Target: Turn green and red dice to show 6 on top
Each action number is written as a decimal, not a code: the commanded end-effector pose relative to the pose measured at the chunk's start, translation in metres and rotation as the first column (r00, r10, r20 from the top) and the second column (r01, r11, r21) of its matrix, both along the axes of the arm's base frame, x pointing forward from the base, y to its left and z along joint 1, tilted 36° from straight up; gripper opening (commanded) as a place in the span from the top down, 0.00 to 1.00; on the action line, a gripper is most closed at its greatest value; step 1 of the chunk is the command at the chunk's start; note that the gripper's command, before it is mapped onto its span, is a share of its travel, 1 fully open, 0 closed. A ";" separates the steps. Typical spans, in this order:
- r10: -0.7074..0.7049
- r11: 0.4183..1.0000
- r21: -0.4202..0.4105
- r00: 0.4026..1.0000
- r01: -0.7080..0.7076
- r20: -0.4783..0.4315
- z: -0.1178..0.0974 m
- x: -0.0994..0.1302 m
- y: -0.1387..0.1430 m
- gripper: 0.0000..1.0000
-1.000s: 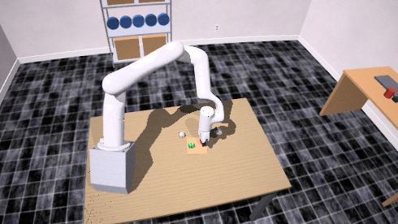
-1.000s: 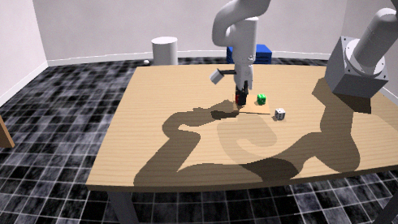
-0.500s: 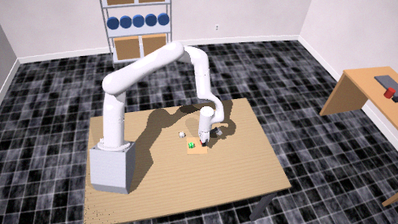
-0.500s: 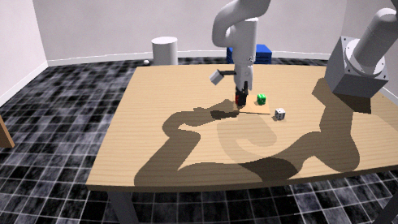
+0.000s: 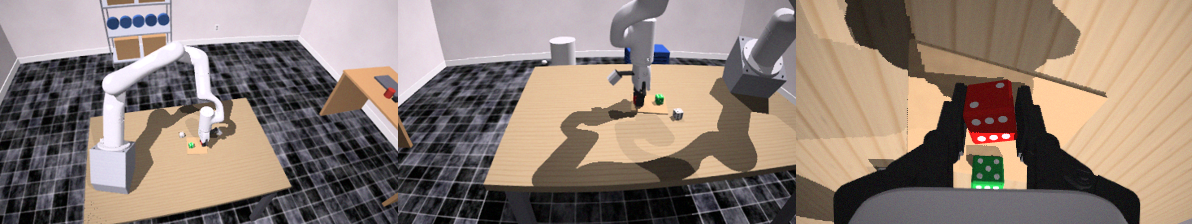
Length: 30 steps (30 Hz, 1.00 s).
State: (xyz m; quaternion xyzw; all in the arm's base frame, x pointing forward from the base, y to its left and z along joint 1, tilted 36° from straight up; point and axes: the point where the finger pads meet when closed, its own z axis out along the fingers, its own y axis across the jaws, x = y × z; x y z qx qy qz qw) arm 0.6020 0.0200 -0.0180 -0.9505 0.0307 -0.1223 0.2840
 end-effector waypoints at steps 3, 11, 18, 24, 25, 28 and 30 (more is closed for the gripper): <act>-0.001 1.000 0.000 1.000 0.001 0.001 0.001 0.001 -0.001 0.73; -0.001 1.000 0.000 1.000 0.001 0.001 0.001 0.001 -0.001 0.73; -0.001 1.000 0.000 1.000 0.001 0.001 0.001 0.001 -0.001 0.73; -0.001 1.000 0.000 1.000 0.001 0.001 0.001 0.001 -0.001 0.73; -0.001 1.000 0.000 1.000 0.001 0.001 0.001 0.001 -0.001 0.73; -0.001 1.000 0.000 1.000 0.001 0.001 0.001 0.001 -0.001 0.69; -0.001 1.000 0.000 1.000 0.001 0.001 0.001 0.001 -0.001 0.65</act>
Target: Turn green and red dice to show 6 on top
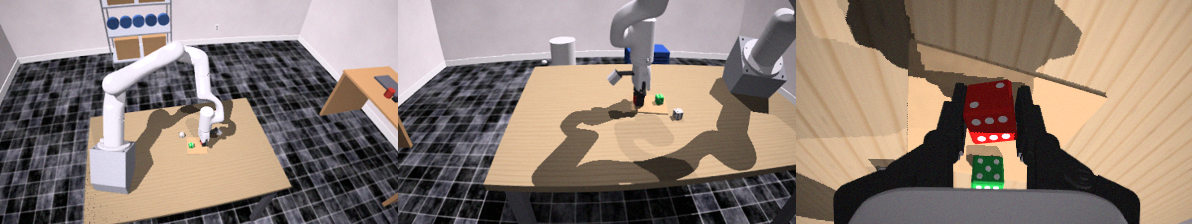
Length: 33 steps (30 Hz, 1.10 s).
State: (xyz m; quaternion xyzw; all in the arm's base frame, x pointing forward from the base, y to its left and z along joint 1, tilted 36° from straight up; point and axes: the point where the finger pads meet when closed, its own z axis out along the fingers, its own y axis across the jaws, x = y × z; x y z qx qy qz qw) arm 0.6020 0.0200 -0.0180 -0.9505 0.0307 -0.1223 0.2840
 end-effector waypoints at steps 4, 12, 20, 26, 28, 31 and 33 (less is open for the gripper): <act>-0.001 1.000 0.000 1.000 0.001 0.001 0.001 0.001 -0.001 0.65; -0.001 1.000 0.000 1.000 0.001 0.001 0.001 0.001 -0.001 0.53; -0.001 1.000 0.000 1.000 0.001 0.001 0.001 0.001 -0.001 0.53; -0.001 1.000 0.000 1.000 0.001 0.001 0.003 0.000 -0.002 0.53; -0.001 1.000 0.000 1.000 0.001 0.001 0.008 -0.001 -0.005 0.53; -0.001 1.000 0.000 1.000 0.001 0.001 0.017 -0.004 -0.011 0.53; -0.001 1.000 0.000 1.000 0.001 0.001 0.025 -0.007 -0.017 0.53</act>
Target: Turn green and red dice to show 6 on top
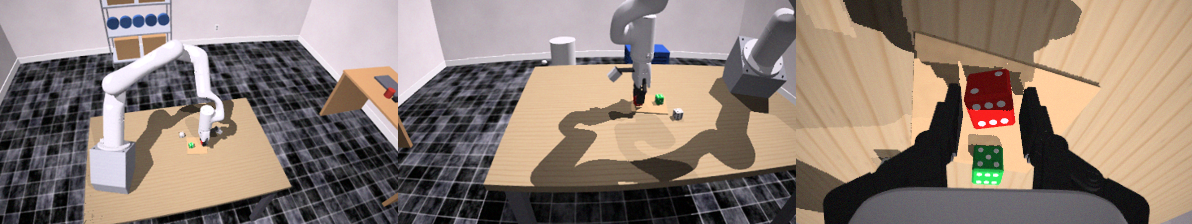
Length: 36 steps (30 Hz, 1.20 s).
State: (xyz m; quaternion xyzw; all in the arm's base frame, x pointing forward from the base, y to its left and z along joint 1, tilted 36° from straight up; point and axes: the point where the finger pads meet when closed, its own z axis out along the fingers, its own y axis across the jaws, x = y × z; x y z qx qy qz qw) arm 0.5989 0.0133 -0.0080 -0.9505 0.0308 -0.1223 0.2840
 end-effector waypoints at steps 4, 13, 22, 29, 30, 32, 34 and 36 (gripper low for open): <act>-0.001 1.000 0.000 1.000 0.001 0.001 0.024 -0.006 -0.016 0.53; -0.001 1.000 0.000 1.000 0.001 0.001 0.058 -0.017 -0.038 0.53; -0.001 1.000 0.000 1.000 0.001 0.001 0.063 -0.019 -0.042 0.53; -0.001 1.000 0.000 1.000 0.001 0.001 0.063 -0.019 -0.042 0.00; -0.001 1.000 0.000 1.000 0.001 0.001 0.063 -0.019 -0.042 0.00; -0.001 1.000 0.000 1.000 0.001 0.001 0.063 -0.019 -0.042 0.00; -0.001 1.000 0.000 1.000 0.001 0.001 0.063 -0.019 -0.042 0.00; -0.001 1.000 0.000 1.000 0.001 0.001 0.063 -0.019 -0.042 0.00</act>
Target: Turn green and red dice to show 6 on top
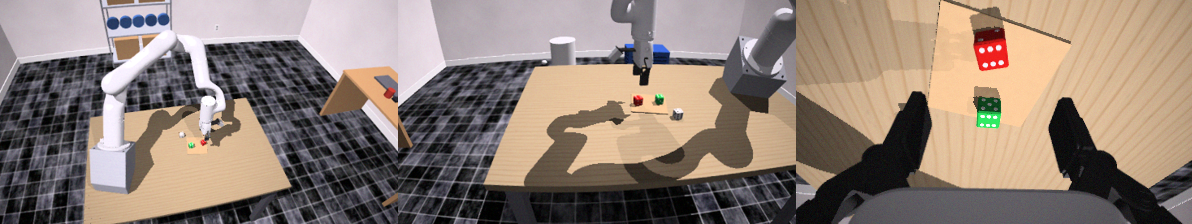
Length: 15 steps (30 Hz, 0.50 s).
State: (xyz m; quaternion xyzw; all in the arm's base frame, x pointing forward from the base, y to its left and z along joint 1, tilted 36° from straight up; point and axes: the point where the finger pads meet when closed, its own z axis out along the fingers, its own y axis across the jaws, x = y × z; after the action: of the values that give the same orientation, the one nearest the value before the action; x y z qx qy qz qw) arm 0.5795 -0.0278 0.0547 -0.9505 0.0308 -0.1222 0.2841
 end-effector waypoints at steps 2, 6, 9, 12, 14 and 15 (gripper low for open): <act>-0.001 1.000 0.000 1.000 0.001 0.002 0.001 0.001 -0.001 0.00; -0.001 1.000 0.000 1.000 0.001 0.002 0.001 0.001 -0.001 0.00; -0.001 1.000 0.000 1.000 0.001 0.002 0.001 0.000 -0.001 0.00; -0.001 1.000 0.000 1.000 0.001 0.002 0.005 -0.001 -0.003 0.00; -0.001 1.000 0.000 1.000 0.001 0.002 0.009 -0.002 -0.006 0.00; -0.001 1.000 0.000 1.000 0.001 0.002 0.012 -0.003 -0.008 0.00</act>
State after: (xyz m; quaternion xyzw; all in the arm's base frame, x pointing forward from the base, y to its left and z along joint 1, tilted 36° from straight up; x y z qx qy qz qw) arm 0.5783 -0.0299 0.0579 -0.9505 0.0308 -0.1222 0.2842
